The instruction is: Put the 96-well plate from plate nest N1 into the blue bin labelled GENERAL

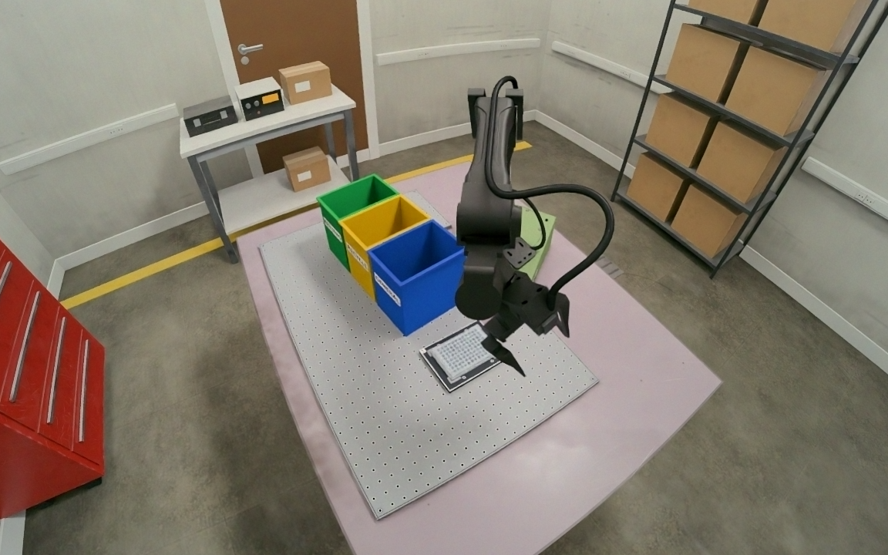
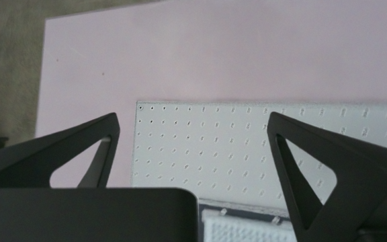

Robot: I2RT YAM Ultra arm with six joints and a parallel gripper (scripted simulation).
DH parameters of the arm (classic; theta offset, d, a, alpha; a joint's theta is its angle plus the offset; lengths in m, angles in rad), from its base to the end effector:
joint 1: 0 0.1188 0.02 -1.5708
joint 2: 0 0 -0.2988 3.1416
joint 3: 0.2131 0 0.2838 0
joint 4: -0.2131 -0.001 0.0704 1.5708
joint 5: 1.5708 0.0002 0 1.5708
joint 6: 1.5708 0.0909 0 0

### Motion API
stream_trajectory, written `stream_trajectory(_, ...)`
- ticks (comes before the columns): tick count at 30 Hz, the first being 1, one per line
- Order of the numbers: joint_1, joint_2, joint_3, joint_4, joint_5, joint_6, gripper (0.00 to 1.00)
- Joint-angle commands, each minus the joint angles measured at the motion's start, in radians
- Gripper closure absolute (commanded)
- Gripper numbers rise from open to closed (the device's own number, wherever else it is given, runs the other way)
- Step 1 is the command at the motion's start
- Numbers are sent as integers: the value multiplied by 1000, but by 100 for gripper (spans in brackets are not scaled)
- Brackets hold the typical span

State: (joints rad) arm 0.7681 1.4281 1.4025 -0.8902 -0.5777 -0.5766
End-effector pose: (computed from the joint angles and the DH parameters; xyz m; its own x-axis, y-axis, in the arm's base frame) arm 0.2133 0.2764 0.3511 -0.0304 -0.6644 -0.7468 -0.9995 0.0110 0.0310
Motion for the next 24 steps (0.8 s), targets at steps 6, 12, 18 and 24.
stream_trajectory(6, -1, -61, 42, -83, 94, 210, 0)
stream_trajectory(12, -23, -85, 39, -148, 169, 357, 0)
stream_trajectory(18, -24, -110, 36, -207, 248, 514, 0)
stream_trajectory(24, -41, -128, 34, -252, 307, 624, 0)
